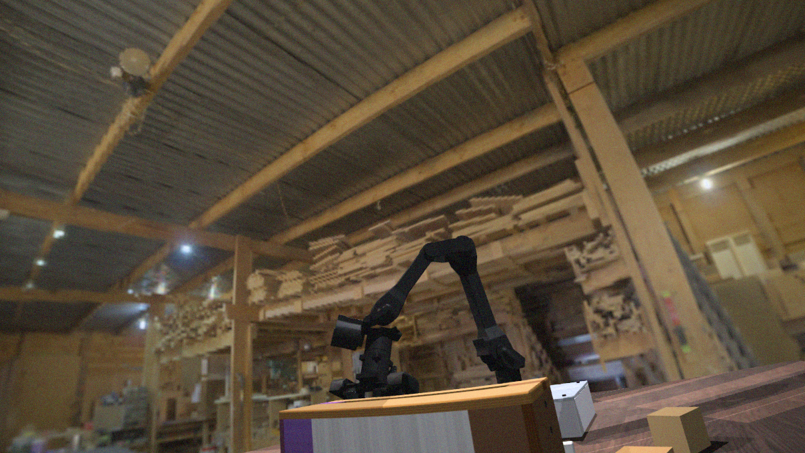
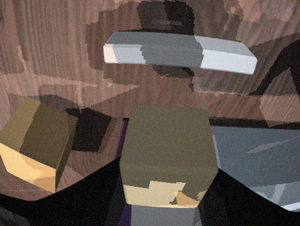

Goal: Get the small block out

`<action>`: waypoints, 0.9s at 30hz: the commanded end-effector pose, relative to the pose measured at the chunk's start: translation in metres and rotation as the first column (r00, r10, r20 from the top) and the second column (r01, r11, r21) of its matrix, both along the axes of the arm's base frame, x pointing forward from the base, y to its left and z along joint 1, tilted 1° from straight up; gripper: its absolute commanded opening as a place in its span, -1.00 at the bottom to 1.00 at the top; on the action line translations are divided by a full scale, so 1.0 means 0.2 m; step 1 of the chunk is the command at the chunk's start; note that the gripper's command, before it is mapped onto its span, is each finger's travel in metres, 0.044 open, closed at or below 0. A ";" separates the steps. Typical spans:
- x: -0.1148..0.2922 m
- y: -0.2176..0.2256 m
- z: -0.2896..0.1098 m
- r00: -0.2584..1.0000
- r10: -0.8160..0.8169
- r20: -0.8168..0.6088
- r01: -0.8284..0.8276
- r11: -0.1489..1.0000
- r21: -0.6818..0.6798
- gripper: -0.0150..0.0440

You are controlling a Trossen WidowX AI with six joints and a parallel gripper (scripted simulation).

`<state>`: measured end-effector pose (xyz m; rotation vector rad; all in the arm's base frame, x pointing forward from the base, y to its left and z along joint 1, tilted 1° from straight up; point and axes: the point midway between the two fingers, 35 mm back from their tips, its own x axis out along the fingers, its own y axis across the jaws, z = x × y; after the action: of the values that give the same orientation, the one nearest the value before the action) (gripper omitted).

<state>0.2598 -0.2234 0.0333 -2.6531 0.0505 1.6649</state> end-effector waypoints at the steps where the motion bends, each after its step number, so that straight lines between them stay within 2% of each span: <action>1: -0.01 0.01 0.04 1.000 -0.008 -0.002 0.008 1.000 -0.003 -0.49; 14: -0.08 0.11 0.24 0.975 -0.220 -0.002 0.220 0.975 -0.010 -0.49; 27: -0.19 0.22 0.41 0.900 -0.435 0.033 0.436 0.900 -0.004 -0.49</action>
<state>0.2282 -0.1844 0.1053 -2.4548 0.5351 1.5165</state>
